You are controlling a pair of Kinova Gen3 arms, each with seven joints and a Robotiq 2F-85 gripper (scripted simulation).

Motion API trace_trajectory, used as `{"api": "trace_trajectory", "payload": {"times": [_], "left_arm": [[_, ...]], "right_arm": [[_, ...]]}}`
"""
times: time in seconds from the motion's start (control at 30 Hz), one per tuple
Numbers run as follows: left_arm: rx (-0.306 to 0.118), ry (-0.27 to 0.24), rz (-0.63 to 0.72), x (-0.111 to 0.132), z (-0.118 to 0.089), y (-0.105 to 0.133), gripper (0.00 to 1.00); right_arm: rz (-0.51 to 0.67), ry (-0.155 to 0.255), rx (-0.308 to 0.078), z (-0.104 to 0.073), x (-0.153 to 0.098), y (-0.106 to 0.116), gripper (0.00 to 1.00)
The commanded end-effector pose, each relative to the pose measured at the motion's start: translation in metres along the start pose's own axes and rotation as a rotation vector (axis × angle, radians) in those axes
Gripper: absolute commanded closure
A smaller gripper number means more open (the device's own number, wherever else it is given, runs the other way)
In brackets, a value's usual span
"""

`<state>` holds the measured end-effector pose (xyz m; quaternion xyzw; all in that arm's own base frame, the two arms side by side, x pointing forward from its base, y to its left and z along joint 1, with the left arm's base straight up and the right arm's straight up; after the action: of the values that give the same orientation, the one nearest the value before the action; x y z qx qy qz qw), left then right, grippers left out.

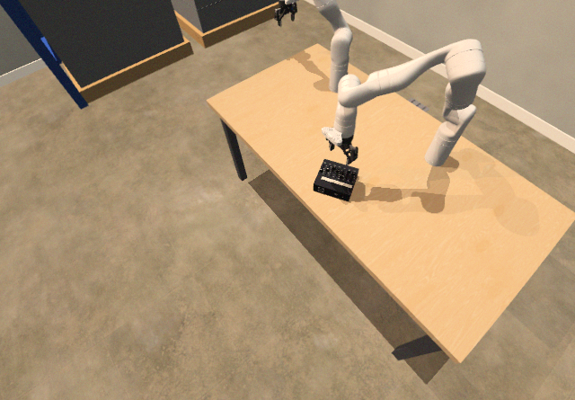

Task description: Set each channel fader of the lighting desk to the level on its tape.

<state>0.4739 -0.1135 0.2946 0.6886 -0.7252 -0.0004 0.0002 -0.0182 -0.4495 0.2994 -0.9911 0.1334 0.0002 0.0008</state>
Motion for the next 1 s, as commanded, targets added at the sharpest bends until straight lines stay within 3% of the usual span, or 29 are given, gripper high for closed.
{"api": "trace_trajectory", "payload": {"times": [0.0, 0.53, 0.87, 0.97], "left_arm": [[0.001, 0.000, 0.003, 0.001, 0.000, 0.000, 0.002], [-0.002, 0.005, -0.025, 0.003, 0.003, 0.001, 0.002], [-0.036, 0.055, -0.348, 0.013, 0.044, 0.014, 0.002], [-0.040, 0.059, -0.386, 0.014, 0.049, 0.016, 0.002]], "right_arm": [[0.000, 0.001, -0.002, -0.001, 0.000, 0.000, 0.002], [0.000, 0.001, -0.002, -0.001, 0.000, 0.000, 0.002], [0.000, 0.001, -0.002, -0.001, 0.000, 0.000, 0.002], [0.000, 0.001, -0.002, -0.001, 0.000, 0.000, 0.002]]}}
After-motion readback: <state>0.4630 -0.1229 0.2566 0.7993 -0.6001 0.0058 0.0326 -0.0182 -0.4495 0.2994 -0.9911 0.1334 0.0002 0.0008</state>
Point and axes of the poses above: on each arm, the point where the finger pads meet when closed, its own z axis out along the fingers, its own x axis across the jaws, y = z × x, the point moved 10 cm from there along -z, back along the fingers, and after that the axes turned 13 degrees about z, right-handed, at the moved point
